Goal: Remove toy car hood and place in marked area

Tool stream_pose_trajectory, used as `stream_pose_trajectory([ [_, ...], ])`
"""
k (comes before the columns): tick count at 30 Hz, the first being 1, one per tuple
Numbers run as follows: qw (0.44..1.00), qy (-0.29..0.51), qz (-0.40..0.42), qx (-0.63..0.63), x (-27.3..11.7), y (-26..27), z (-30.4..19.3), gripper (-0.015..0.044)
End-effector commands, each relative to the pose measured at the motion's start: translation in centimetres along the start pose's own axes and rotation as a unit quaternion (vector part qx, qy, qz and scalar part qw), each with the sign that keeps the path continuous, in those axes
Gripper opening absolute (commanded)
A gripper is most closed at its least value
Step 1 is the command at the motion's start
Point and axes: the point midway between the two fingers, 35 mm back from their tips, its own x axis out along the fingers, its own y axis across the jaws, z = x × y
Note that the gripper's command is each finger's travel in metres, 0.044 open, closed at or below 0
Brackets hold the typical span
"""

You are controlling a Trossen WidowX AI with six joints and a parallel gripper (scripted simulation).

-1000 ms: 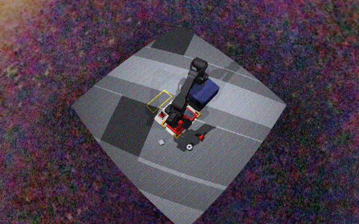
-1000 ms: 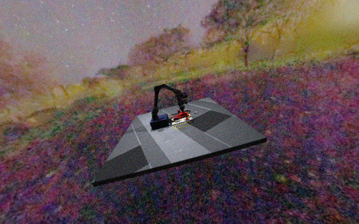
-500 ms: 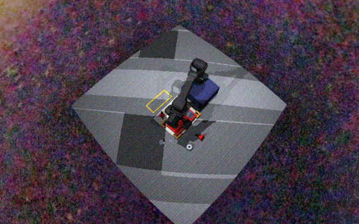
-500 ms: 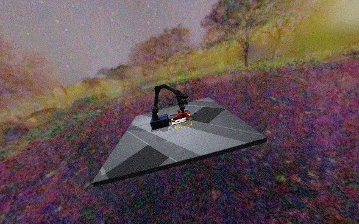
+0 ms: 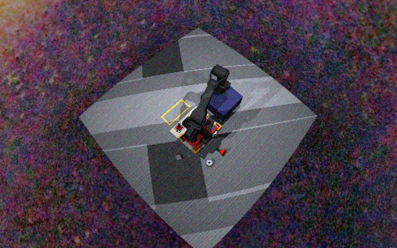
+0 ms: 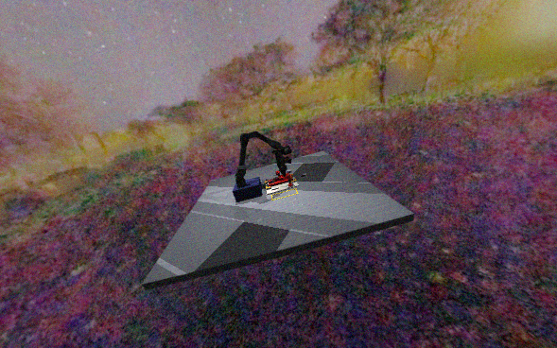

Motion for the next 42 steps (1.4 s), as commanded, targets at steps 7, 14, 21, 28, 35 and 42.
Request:
stream_pose_trajectory([
  [7,1.000,0.001,0.003,0.001,0.5,0.1,-0.1,0.0440],
  [14,1.000,0.001,0.003,0.001,0.9,0.1,-0.1,0.0440],
  [21,1.000,0.001,0.003,0.001,1.2,0.1,-0.1,0.0440],
  [28,1.000,0.001,0.003,0.001,1.6,0.1,-0.1,0.0440],
  [35,1.000,0.001,0.003,0.001,1.9,0.1,-0.1,0.0440],
  [42,1.000,0.001,0.003,0.001,2.2,0.1,-0.1,0.0440],
])
